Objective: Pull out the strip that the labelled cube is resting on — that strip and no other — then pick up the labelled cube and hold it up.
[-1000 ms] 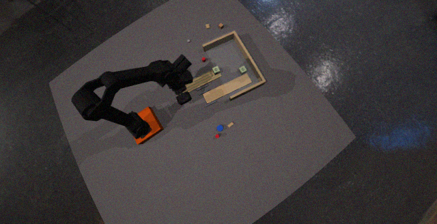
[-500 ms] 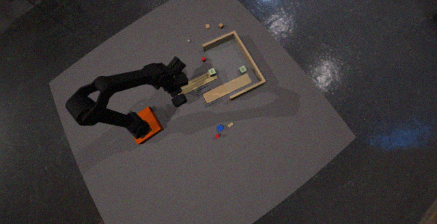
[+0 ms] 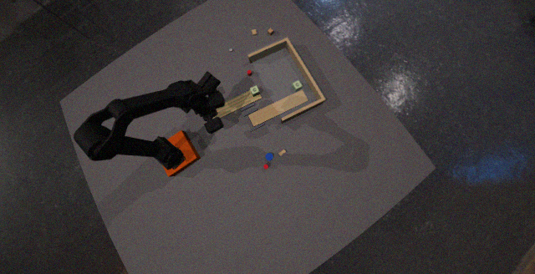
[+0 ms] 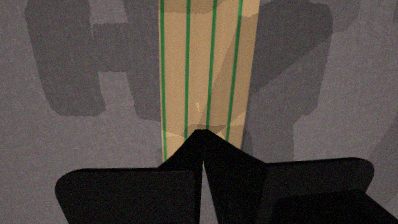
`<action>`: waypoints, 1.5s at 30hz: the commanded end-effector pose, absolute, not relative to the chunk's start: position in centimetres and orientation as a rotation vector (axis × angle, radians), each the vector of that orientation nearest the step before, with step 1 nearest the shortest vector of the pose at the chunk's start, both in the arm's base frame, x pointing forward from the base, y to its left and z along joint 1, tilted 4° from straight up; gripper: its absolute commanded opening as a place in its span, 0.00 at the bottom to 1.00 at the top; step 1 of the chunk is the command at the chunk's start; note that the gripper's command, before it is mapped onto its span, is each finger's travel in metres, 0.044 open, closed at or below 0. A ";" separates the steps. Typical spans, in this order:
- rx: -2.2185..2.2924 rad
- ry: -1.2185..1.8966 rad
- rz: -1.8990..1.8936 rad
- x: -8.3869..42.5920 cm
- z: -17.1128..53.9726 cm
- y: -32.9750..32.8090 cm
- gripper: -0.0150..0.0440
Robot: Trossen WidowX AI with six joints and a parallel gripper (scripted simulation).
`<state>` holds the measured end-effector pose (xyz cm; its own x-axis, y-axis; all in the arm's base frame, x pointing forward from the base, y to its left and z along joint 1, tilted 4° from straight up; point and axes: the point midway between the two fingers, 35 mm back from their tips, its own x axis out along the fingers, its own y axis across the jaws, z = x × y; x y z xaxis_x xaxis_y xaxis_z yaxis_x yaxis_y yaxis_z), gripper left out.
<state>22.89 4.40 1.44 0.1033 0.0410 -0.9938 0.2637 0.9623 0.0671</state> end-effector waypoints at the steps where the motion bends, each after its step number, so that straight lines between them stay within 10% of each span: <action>1: 0.248 1.489 -0.174 21.6 0.9 4.5 0.25; 18: 0.248 1.488 -0.174 21.9 5.5 4.5 0.25; 35: 0.307 1.477 -0.231 28.7 6.5 2.3 1.00; 45: 0.307 1.474 -0.231 32.5 7.2 1.1 1.00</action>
